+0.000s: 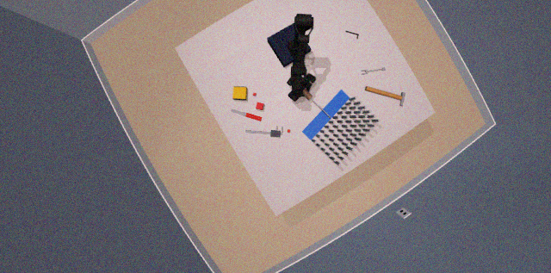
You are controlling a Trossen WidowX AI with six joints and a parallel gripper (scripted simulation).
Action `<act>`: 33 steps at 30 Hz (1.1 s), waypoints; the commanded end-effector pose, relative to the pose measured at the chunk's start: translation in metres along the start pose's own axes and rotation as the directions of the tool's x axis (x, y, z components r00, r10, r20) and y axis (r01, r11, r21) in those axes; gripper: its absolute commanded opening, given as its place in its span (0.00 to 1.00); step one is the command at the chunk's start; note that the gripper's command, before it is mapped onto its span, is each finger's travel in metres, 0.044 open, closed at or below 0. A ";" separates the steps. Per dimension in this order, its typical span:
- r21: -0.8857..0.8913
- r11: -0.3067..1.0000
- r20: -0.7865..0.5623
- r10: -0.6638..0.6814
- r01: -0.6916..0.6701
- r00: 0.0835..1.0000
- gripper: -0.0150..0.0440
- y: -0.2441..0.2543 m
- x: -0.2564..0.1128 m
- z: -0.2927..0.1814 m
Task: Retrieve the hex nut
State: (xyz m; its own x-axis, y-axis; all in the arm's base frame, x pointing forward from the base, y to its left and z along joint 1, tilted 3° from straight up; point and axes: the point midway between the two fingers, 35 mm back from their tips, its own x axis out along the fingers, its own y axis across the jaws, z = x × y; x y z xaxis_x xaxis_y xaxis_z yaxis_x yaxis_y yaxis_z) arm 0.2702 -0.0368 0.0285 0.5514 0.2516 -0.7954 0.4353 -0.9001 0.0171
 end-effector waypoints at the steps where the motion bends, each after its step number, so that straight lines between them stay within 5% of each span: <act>1: -0.003 1.000 -0.005 0.000 0.000 1.000 0.25 -0.001 -0.011 0.011; 10: -0.004 1.000 -0.005 -0.001 0.001 1.000 0.25 -0.002 -0.024 0.022; 33: -0.005 1.000 -0.006 0.000 0.000 1.000 0.25 0.005 -0.111 -0.048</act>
State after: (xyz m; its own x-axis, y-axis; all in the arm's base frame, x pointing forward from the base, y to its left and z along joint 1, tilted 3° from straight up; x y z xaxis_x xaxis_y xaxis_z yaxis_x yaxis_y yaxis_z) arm 0.2453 -0.0530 0.1232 0.5399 0.2546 -0.8023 0.4323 -0.9017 0.0048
